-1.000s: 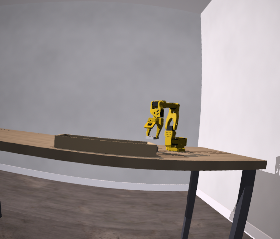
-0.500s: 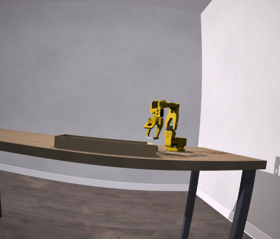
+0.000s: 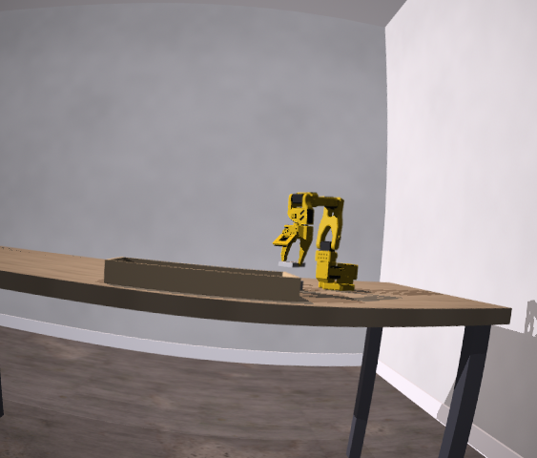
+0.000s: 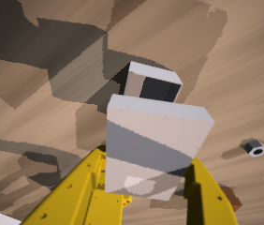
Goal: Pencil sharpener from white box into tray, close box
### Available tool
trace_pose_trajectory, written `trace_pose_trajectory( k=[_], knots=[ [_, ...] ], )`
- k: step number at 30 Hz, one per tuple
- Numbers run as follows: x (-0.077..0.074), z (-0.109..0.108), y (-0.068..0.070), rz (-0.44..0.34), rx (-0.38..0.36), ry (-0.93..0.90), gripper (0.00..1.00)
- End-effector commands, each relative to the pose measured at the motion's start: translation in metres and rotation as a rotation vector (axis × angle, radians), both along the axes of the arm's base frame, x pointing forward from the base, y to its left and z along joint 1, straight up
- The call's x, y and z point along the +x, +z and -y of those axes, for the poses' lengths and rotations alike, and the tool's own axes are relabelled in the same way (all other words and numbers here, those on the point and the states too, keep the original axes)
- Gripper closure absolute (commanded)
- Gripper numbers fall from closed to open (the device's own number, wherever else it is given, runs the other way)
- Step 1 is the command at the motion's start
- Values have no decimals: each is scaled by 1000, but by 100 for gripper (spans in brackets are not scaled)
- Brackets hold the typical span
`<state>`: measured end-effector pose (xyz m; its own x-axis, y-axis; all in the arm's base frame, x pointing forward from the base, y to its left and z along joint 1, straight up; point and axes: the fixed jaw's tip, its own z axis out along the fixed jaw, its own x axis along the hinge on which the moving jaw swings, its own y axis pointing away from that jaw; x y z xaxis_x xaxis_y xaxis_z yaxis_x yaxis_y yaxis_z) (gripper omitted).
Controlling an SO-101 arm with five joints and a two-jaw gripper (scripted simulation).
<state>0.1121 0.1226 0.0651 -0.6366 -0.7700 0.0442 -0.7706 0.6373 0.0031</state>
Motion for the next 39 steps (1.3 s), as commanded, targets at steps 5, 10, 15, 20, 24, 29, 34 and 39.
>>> trace_pose_trajectory(
  k=[5, 10, 15, 20, 24, 29, 34, 39],
  knots=[
    [4, -7, 5, 32, 31, -70, 77],
    [4, -7, 5, 32, 31, -87, 77],
    [4, -7, 5, 32, 31, -88, 77],
    [4, -7, 5, 32, 31, -88, 77],
    [4, -7, 5, 32, 31, -88, 77],
    [4, -7, 5, 32, 31, -88, 77],
    [4, -7, 5, 32, 31, -88, 77],
    [4, -7, 5, 32, 31, -88, 77]
  ],
)
